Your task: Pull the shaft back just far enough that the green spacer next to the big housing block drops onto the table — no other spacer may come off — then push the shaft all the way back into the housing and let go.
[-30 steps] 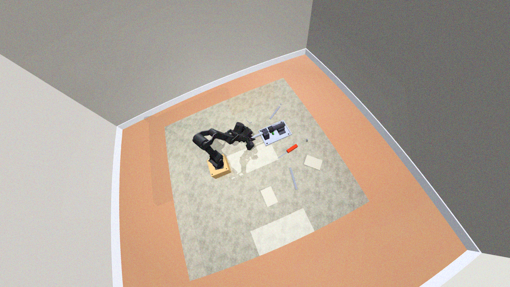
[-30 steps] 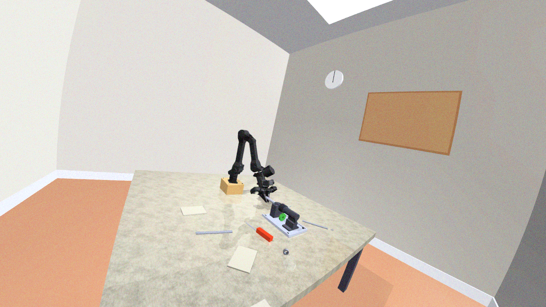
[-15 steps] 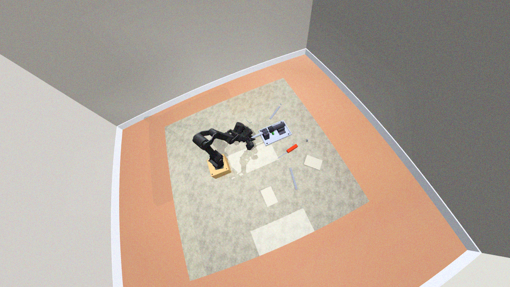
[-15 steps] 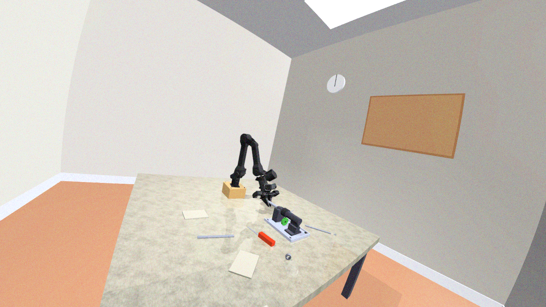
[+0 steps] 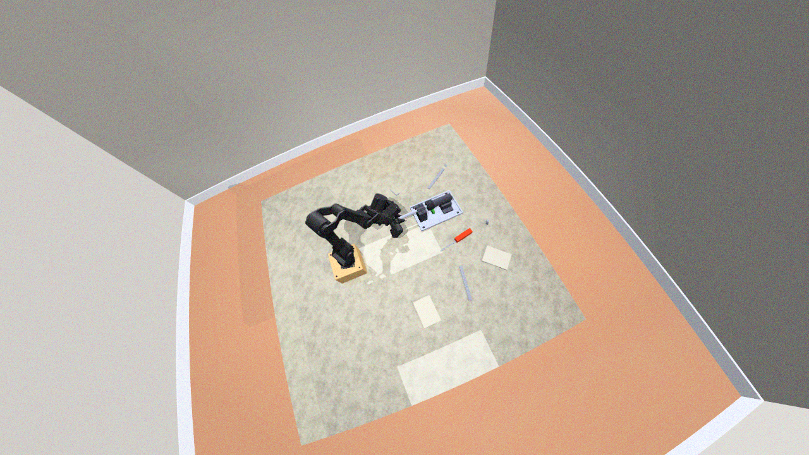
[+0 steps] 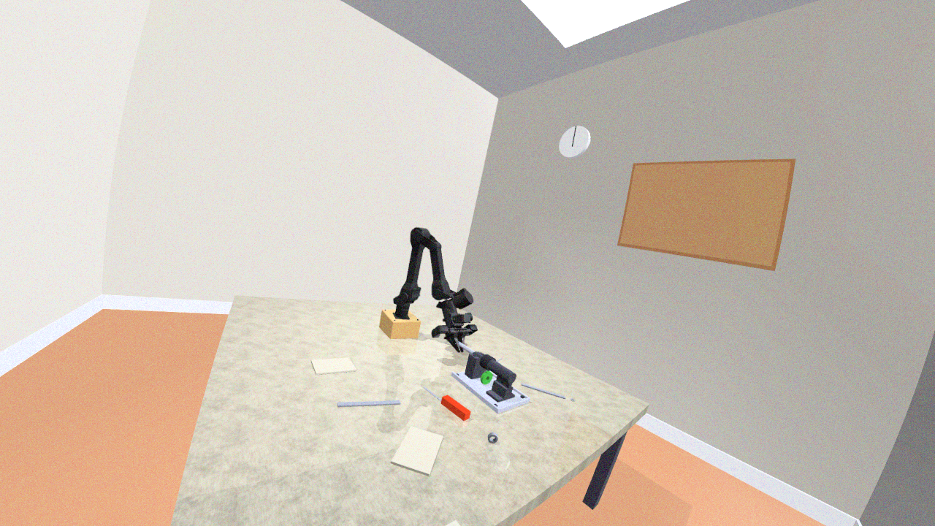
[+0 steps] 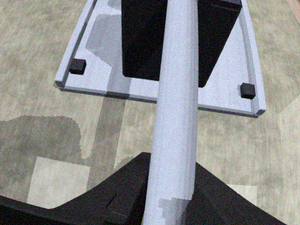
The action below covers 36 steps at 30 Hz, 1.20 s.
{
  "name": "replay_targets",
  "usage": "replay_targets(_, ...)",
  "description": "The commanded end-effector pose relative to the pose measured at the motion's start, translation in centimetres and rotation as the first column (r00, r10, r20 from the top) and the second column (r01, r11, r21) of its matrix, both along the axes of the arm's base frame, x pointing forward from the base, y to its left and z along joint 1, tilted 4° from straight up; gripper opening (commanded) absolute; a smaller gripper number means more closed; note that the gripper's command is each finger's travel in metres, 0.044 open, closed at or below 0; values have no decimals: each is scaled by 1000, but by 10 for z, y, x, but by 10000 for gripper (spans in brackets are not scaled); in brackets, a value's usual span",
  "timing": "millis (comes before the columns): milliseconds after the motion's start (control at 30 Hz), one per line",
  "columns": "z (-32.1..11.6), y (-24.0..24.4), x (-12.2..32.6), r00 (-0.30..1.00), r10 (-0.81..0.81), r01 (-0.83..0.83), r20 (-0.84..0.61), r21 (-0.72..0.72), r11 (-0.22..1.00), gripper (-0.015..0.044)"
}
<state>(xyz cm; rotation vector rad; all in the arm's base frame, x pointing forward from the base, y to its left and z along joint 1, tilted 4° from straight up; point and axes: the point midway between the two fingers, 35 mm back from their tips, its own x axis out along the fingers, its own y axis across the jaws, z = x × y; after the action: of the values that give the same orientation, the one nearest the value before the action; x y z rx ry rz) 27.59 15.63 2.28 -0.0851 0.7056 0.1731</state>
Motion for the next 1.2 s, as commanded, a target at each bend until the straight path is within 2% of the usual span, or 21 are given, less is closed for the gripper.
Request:
replay_targets(0,2,1,1,1000,-3,3,10,6,1000,0)
replay_targets(1167,3,1,3,1000,-3,3,10,6,1000,0)
